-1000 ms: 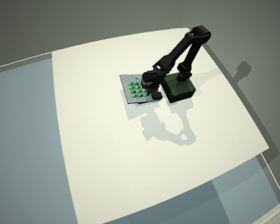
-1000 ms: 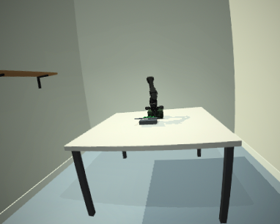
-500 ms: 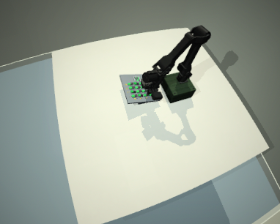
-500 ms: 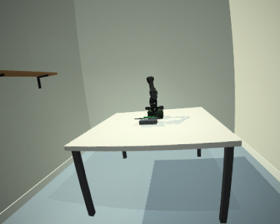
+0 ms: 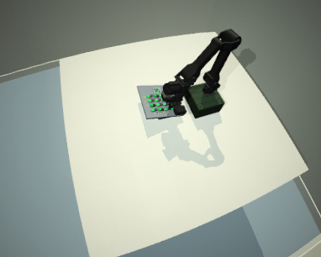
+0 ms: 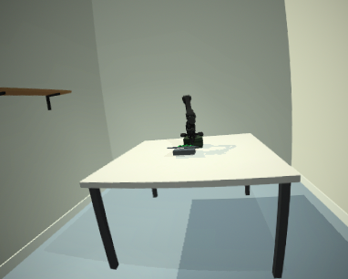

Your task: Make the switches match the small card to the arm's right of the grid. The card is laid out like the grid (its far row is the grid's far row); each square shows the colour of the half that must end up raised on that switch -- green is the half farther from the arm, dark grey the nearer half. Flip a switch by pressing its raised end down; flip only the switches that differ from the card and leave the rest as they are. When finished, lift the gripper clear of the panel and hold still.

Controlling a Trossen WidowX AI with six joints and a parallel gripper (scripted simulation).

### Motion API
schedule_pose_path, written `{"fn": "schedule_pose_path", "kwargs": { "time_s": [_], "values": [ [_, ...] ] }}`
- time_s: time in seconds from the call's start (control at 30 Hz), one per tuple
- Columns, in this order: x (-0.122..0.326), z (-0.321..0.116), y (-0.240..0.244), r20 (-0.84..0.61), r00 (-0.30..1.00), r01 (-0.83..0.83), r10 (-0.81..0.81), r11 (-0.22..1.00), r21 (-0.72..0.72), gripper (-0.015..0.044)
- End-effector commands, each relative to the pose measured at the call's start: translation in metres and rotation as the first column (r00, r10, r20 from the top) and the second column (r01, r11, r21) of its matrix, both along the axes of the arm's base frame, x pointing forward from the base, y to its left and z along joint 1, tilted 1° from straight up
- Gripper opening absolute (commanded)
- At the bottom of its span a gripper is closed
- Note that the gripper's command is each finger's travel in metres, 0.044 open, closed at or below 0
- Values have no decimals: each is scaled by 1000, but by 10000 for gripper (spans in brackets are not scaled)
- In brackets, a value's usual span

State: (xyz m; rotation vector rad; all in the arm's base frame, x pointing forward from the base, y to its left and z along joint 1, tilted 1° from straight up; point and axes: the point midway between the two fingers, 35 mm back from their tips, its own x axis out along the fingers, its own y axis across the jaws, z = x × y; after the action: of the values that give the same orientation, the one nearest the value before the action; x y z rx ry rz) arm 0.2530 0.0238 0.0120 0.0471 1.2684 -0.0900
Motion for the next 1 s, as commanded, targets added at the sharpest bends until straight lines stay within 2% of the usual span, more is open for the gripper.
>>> {"fn": "schedule_pose_path", "kwargs": {
  "time_s": [0.0,0.9,0.97],
  "values": [
    [0,-1,0,0,1000,-4,4,1000,-4,0],
    [1,-4,-1,0,1000,-4,4,1000,-4,0],
    [0,6,0,-4,1000,0,0,1000,0,0]
  ]
}}
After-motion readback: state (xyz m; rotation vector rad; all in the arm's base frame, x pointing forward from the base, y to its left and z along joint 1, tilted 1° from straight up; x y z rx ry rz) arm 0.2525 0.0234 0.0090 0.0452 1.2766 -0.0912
